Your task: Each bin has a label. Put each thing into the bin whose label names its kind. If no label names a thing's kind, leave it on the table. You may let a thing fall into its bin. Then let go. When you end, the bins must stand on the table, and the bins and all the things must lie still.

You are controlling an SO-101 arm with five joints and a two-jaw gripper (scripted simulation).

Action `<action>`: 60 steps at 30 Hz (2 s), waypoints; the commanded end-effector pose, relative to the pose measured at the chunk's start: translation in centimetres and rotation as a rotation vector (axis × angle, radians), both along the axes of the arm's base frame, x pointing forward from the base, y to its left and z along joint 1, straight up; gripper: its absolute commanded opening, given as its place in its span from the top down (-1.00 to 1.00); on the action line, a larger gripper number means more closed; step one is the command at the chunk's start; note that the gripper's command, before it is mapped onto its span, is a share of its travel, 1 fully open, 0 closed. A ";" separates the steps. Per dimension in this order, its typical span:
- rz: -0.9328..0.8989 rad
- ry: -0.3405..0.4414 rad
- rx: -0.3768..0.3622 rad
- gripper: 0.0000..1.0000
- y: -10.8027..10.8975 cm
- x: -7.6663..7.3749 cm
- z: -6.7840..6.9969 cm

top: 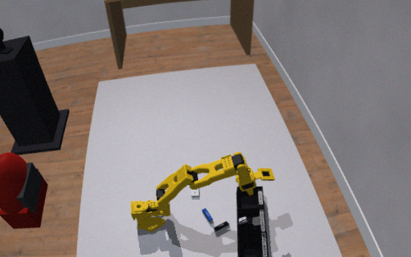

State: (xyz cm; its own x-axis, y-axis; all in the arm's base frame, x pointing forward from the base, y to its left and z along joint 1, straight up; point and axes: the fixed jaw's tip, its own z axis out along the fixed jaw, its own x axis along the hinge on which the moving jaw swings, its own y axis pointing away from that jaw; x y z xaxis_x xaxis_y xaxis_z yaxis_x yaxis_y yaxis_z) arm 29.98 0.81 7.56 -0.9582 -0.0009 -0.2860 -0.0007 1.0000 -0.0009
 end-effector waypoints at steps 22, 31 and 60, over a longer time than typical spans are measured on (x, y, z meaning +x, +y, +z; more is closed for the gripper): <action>-0.018 -0.067 0.004 1.00 -0.3 0.5 1.6; -0.018 -0.033 0.004 1.00 -0.3 0.1 1.0; -0.018 -0.017 0.004 1.00 -0.3 0.3 -0.9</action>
State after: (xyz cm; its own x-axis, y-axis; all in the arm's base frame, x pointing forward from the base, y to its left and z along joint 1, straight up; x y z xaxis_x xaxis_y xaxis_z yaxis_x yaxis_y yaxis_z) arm 29.55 0.81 4.83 -0.9751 -0.0008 -0.2216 -0.0006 1.0000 -0.0009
